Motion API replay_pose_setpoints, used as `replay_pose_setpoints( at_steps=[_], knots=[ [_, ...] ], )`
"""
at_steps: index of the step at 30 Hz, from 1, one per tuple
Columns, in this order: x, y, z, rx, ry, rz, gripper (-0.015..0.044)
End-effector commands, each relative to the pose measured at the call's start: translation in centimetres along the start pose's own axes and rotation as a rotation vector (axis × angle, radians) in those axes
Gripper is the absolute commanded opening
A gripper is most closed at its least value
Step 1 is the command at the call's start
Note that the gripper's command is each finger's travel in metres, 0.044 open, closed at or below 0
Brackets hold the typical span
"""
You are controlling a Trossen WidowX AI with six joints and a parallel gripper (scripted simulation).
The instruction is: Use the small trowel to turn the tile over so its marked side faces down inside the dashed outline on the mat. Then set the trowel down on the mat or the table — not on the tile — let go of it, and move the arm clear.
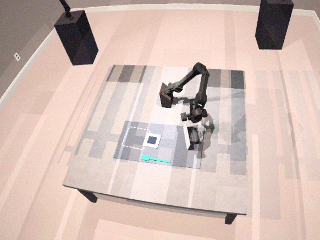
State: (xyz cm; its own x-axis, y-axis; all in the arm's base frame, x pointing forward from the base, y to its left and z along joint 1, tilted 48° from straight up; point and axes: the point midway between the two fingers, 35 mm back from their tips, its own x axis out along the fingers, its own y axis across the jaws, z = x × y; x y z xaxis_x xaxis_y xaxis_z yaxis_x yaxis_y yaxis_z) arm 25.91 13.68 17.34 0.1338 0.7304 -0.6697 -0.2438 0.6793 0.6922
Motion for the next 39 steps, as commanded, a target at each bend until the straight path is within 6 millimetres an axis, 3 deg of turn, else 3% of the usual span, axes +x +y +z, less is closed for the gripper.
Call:
replay_pose_setpoints(
  at_steps=[1,39],
  knots=[
    [-0.2,0.6,0.0,0.047,-0.009,0.0,0.01],
    [1.9,-4.7,0.1,0.047,-0.007,-0.002,0.01]
  ],
)
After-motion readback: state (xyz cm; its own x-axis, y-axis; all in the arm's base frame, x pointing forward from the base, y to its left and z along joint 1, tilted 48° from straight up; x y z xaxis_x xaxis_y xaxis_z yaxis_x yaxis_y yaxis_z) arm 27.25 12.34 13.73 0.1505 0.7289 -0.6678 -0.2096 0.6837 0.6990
